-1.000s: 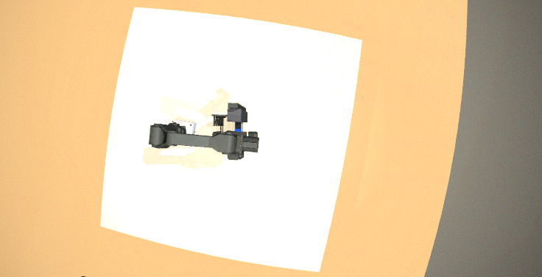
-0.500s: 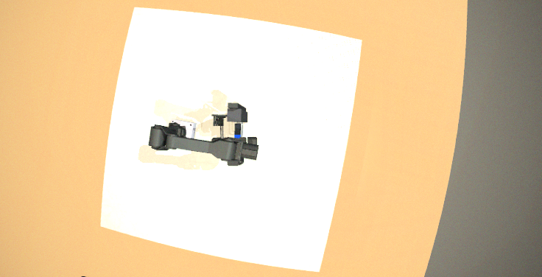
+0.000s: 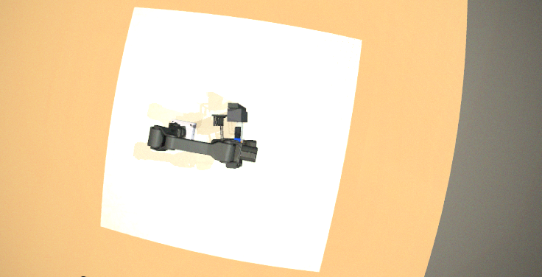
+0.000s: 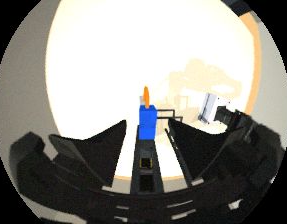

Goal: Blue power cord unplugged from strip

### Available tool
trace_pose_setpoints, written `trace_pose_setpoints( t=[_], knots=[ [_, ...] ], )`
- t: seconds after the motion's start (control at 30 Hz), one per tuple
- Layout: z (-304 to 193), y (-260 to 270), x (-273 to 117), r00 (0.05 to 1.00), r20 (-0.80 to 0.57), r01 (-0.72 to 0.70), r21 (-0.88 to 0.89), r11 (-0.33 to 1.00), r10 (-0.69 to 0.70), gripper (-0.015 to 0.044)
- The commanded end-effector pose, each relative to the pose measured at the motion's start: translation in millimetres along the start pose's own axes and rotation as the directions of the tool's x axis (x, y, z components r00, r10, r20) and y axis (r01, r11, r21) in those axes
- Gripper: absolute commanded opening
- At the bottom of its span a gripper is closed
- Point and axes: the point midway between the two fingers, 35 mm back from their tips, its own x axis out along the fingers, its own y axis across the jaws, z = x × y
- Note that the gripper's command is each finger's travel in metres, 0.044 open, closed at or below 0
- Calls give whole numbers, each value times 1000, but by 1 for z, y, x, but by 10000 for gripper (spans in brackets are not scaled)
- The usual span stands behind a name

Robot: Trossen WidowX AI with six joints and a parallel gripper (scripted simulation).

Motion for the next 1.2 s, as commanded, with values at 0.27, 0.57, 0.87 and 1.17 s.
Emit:
trace_pose_setpoints(
  t=[0.27, 0.57, 0.87, 1.17],
  knots=[
    [60, 0, -12, 1000, 9, -1, 5, 1000, 1, 440],
    [60, 0, -12, 1000, 9, -1, 5, 1000, 1, 440],
    [60, 0, -12, 1000, 9, -1, 5, 1000, 1, 440],
    [60, 0, -12, 1000, 9, -1, 5, 1000, 1, 440]
  ],
)
